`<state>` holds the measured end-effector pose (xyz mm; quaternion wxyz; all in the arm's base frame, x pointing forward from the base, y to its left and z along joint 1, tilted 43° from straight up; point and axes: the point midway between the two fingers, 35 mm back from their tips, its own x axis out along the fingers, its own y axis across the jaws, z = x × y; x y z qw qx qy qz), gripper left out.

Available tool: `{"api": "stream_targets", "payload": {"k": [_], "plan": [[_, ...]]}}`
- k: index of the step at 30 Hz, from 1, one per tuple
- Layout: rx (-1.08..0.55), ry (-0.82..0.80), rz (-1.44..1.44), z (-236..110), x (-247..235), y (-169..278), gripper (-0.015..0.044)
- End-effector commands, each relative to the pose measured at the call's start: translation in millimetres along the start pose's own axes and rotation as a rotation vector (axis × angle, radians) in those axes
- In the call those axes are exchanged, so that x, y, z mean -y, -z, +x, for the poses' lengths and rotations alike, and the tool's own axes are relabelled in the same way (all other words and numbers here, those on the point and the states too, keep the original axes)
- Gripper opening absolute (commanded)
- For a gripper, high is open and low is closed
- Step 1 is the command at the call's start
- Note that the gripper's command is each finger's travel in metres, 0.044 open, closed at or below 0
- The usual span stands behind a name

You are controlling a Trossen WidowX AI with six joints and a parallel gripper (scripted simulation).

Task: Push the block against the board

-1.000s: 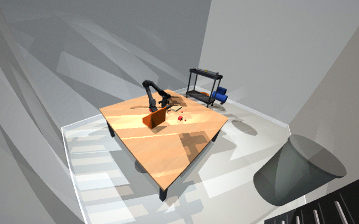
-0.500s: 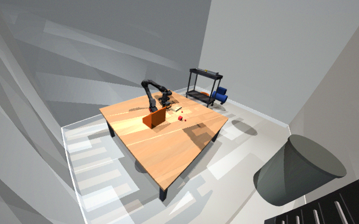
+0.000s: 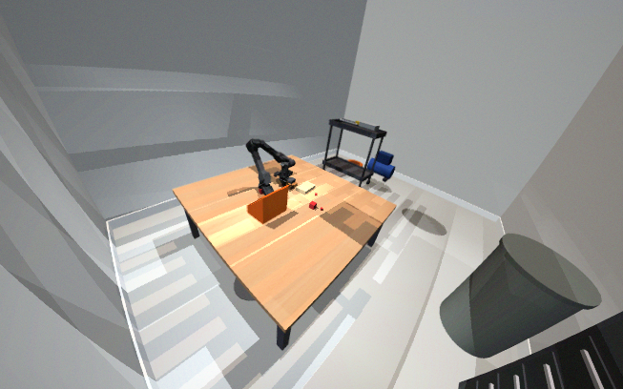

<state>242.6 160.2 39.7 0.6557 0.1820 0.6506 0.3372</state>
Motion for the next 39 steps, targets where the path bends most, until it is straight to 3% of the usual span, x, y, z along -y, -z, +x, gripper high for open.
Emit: {"api": "stream_targets", "payload": {"k": [1, 39], "plan": [[-0.016, -0.001, 0.02, 15.7, 3.3, 6.2, 0.0], [-0.014, 0.0, 0.019, 15.7, 3.5, -34.8, 0.0]]}}
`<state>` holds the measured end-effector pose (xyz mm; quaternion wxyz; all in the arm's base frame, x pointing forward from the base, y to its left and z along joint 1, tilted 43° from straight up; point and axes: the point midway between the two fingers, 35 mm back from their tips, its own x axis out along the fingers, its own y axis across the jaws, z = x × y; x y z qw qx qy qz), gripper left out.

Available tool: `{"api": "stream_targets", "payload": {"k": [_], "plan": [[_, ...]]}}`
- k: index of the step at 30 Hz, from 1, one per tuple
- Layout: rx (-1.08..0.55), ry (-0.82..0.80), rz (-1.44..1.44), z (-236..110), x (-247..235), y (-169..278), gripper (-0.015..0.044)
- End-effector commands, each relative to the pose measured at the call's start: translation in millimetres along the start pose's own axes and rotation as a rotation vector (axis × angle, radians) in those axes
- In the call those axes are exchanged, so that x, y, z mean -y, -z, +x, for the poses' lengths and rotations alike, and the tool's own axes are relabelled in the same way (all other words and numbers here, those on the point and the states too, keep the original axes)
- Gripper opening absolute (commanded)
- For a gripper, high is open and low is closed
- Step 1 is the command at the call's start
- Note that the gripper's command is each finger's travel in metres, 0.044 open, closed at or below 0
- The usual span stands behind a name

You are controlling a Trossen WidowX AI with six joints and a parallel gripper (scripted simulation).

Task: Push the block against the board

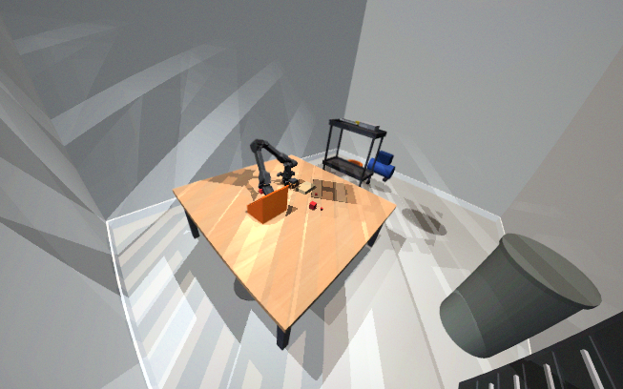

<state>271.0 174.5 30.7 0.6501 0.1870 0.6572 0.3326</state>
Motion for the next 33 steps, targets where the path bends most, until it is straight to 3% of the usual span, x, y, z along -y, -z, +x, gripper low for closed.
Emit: {"api": "stream_targets", "payload": {"k": [1, 12, 33], "plan": [[-0.003, 0.002, 0.0, 1.6, 1.6, -6.2, 0.0], [-0.003, 0.003, -0.001, 1.8, 1.8, -14.0, 0.0], [-0.004, 0.003, 0.001, 1.7, 0.3, 18.9, 0.0]]}}
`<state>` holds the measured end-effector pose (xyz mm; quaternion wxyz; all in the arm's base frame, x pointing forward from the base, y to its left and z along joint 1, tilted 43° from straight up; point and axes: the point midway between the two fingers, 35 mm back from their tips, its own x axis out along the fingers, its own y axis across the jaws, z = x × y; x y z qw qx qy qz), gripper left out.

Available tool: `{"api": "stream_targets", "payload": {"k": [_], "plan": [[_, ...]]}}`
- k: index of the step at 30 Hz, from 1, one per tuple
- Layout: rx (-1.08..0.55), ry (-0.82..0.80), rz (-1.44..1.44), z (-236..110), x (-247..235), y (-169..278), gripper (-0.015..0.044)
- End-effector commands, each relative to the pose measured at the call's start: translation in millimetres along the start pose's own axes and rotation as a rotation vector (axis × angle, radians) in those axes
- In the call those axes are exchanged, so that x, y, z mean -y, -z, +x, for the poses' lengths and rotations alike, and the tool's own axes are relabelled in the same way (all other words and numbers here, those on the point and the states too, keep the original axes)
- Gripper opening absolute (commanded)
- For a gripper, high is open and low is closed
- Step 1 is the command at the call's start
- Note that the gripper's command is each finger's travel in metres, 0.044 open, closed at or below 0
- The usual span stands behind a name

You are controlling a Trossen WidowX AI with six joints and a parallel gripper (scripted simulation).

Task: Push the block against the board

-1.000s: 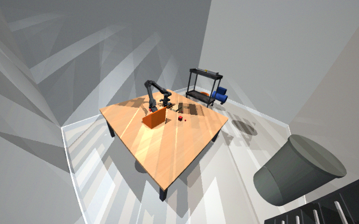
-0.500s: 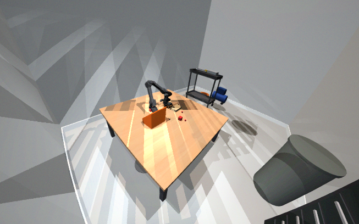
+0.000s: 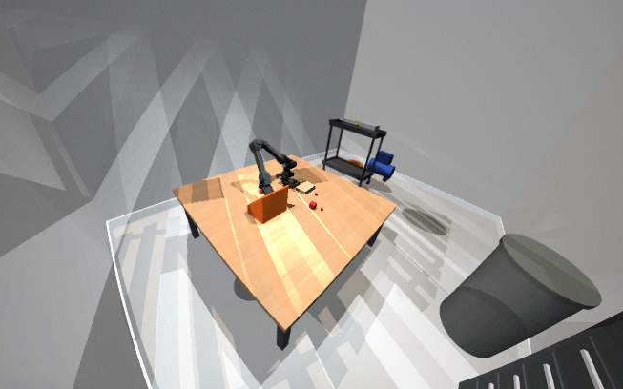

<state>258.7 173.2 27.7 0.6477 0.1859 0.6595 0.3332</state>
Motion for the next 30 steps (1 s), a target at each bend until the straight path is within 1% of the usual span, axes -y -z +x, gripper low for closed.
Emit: {"api": "stream_targets", "payload": {"k": [1, 10, 11, 12, 15, 17, 23, 30], "plan": [[0.003, 0.003, 0.001, -0.5, -0.3, 8.0, 0.0], [0.002, 0.003, 0.001, 0.0, -0.2, 21.8, 0.0], [-0.001, 0.0, 0.001, -1.7, -0.1, 16.2, 0.0], [-0.001, 0.001, 0.001, -8.4, 0.2, 15.7, 0.0], [0.001, 0.004, 0.001, -46.1, -0.1, 16.3, 0.0], [0.002, 0.004, 0.001, -55.3, -0.6, 17.3, 0.0], [0.008, 0.007, -0.011, -51.7, 1.7, 13.8, 0.0], [0.007, 0.006, -0.242, -53.4, -10.3, -3.4, 0.0]]}}
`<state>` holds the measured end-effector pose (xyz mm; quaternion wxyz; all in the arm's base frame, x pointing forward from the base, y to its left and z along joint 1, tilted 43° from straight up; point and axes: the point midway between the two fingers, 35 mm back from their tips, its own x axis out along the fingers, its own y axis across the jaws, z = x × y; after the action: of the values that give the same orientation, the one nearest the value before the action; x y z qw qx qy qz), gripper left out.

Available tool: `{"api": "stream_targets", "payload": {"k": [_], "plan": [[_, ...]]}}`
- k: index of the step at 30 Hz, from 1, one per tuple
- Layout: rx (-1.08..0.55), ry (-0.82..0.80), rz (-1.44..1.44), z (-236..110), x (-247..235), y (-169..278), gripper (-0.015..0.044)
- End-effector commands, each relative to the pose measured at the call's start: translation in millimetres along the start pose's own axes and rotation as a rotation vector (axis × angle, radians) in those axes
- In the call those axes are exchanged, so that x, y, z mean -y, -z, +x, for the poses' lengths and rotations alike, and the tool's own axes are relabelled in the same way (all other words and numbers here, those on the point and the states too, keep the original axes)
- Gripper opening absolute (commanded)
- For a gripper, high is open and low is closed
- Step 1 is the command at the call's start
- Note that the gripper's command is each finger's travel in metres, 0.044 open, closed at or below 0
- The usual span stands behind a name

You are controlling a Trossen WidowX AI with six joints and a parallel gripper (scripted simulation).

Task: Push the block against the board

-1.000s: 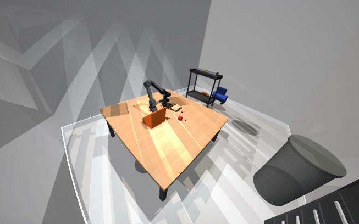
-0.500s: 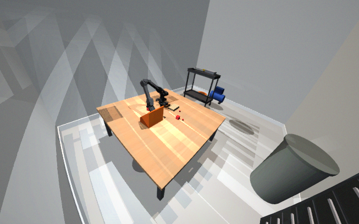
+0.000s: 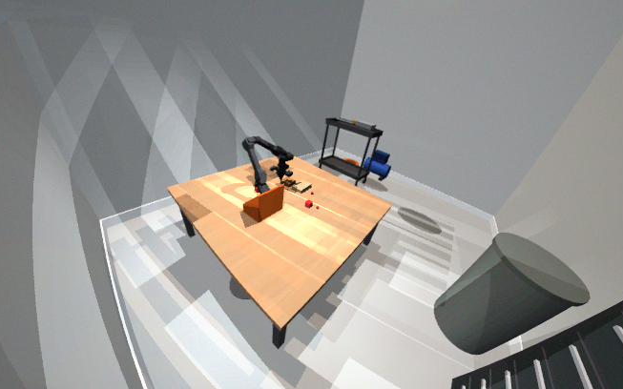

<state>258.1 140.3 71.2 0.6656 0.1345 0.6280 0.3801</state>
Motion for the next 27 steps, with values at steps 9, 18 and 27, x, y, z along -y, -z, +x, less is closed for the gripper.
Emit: {"api": "stream_targets", "payload": {"k": [9, 18, 27], "plan": [[-0.006, -0.003, -0.396, -1.2, -13.1, -31.0, 0.0], [-0.005, -0.004, -0.708, -2.2, -24.5, -52.6, 0.0], [-0.004, -0.006, -1.02, -2.4, -37.0, -73.1, 0.0]]}}
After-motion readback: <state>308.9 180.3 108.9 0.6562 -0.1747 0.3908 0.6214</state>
